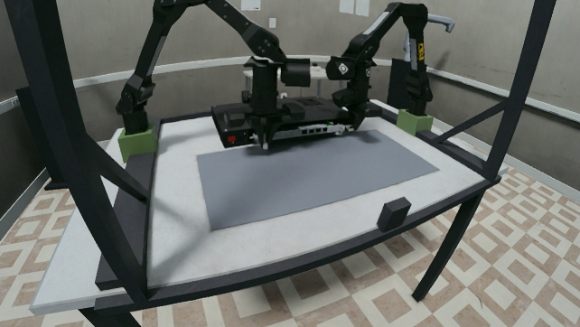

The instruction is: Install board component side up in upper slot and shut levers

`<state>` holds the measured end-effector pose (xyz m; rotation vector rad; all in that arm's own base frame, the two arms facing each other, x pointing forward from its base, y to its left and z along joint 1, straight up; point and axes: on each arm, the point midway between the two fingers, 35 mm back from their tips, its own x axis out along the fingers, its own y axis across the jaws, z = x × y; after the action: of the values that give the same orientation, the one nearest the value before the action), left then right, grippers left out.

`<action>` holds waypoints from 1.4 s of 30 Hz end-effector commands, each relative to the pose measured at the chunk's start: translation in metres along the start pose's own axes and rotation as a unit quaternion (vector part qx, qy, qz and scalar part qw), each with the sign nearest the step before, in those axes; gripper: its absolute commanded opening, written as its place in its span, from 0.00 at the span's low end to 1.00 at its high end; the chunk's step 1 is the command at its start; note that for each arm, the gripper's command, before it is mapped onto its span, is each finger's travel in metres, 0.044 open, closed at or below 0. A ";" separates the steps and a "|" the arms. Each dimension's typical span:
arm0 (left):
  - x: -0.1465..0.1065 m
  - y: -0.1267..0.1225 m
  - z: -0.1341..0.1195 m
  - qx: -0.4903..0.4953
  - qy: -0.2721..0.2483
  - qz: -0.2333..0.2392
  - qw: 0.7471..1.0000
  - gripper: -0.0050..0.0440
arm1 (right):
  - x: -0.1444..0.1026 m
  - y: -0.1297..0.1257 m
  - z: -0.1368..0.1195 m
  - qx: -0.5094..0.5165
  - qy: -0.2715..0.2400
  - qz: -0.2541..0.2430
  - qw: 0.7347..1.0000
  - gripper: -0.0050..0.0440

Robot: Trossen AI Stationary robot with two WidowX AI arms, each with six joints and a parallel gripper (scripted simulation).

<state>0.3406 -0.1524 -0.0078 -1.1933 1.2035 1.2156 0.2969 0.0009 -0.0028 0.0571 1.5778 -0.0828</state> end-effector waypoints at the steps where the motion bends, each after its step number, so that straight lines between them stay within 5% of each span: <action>1: -0.014 -0.001 -0.004 0.041 0.007 -0.020 0.999 0.12 | -0.005 -0.001 0.003 0.000 -0.012 0.002 1.000 0.12; 14: -0.014 0.009 -0.001 0.184 0.004 -0.020 0.983 0.12 | -0.007 0.000 0.006 0.000 -0.015 0.002 1.000 0.12; 30: -0.013 0.020 0.007 0.360 0.000 -0.020 0.933 0.12 | -0.007 0.000 0.006 0.000 -0.015 0.002 1.000 0.12; 42: -0.012 0.028 0.016 0.503 -0.003 -0.019 0.864 0.12 | -0.007 0.000 0.006 0.000 -0.015 0.002 1.000 0.12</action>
<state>0.3120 -0.1372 -0.0076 -0.4543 1.5159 0.4792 0.2969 0.0009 -0.0028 0.0571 1.5777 -0.0828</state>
